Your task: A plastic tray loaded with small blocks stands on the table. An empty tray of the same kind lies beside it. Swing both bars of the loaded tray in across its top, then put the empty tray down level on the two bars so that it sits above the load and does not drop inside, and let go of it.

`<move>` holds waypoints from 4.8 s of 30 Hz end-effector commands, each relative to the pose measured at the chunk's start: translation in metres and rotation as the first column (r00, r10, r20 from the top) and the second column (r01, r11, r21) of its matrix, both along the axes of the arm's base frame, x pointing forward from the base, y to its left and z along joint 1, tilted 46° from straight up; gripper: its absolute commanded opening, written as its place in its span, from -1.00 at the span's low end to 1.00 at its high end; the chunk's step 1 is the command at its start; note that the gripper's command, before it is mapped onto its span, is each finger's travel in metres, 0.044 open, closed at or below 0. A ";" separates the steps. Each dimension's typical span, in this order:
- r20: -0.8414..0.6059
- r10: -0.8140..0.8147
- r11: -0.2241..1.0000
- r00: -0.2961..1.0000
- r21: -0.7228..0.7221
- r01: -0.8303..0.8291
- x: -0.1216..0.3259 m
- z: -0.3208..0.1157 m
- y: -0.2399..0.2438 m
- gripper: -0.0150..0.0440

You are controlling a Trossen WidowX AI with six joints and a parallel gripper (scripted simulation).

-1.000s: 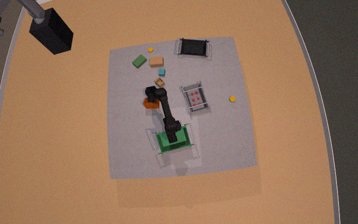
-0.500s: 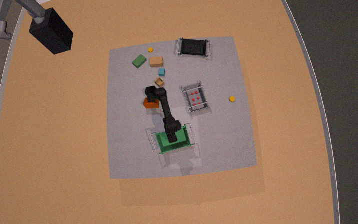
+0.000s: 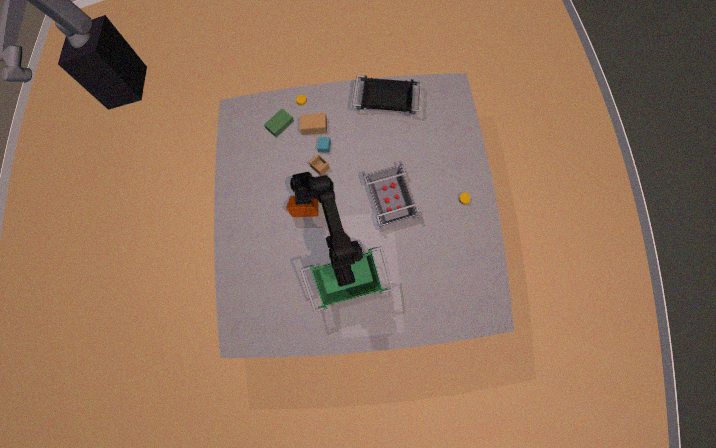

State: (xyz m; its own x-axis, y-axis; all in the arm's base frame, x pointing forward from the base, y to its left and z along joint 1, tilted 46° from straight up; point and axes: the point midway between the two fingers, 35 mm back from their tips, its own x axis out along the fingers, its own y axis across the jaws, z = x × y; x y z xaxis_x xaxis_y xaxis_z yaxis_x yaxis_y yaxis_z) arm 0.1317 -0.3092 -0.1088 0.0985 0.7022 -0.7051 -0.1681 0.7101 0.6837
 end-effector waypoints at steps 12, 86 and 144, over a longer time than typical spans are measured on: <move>0.140 0.152 0.987 0.978 -0.071 -0.143 0.036 0.033 0.004 -0.49; 0.624 0.773 0.541 0.113 -0.556 -0.631 0.183 0.201 0.166 -0.49; 0.628 0.778 0.489 0.001 -0.605 -0.628 0.188 0.212 0.187 -0.49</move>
